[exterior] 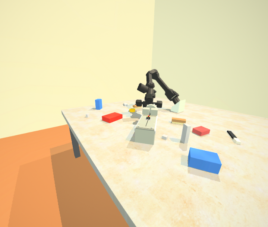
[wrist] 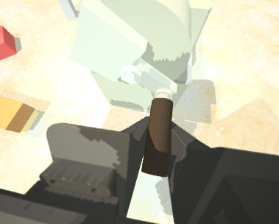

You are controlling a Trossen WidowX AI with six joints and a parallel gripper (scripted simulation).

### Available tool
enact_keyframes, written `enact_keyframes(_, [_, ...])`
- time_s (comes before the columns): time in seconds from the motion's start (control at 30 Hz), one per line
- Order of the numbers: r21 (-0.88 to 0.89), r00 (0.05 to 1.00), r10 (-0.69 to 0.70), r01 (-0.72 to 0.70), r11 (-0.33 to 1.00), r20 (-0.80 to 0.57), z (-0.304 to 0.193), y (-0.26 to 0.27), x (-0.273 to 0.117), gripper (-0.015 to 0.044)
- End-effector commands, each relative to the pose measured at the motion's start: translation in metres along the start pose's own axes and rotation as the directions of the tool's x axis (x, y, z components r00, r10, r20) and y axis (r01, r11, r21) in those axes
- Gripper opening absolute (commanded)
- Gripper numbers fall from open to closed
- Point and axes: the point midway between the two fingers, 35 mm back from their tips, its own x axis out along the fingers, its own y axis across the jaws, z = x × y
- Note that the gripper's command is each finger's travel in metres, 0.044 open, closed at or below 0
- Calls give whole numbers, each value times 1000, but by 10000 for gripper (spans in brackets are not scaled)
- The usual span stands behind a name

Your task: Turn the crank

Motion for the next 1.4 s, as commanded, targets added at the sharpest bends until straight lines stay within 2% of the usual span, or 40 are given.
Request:
enact_keyframes(0.0, [4,1000,-16,16,1000,10,5,-5,-6,0])
enact_keyframes(1.37, [5,1000,-16,15,1000,11,22,-3,-23,0])
